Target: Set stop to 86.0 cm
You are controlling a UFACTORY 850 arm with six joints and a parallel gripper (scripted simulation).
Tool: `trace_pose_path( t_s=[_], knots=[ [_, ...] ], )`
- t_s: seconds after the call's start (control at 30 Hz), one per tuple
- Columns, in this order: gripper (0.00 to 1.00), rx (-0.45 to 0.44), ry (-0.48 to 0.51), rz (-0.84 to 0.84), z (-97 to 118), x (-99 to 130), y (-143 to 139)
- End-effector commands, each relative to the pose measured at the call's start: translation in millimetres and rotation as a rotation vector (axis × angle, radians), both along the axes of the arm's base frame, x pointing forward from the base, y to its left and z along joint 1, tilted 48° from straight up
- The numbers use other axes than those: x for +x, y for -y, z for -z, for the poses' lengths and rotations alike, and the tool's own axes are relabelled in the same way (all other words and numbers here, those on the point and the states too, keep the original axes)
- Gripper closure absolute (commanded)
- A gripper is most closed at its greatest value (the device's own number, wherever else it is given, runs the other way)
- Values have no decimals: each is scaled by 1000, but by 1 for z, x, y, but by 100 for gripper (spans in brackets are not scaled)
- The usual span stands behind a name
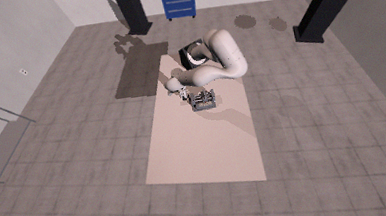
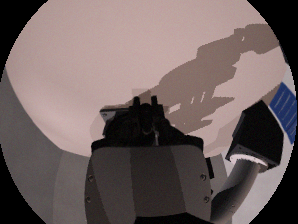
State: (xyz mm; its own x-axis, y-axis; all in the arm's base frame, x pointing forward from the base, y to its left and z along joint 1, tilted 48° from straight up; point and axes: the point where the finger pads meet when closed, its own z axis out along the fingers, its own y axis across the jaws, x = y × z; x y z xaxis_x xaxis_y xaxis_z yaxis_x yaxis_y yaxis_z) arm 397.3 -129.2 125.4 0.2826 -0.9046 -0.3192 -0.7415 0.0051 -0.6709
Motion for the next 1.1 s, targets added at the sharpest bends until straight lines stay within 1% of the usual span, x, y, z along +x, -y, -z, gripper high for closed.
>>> trace_pose_path(
  t_s=[0.0, 0.5, 1.07],
  knots=[
    [94, -1, 1, 1, 2, 4, -2],
    [94, -1, 1, 1, 6, 15, -6],
    [94, -1, 1, 1, 5, 26, -10]
  ],
)
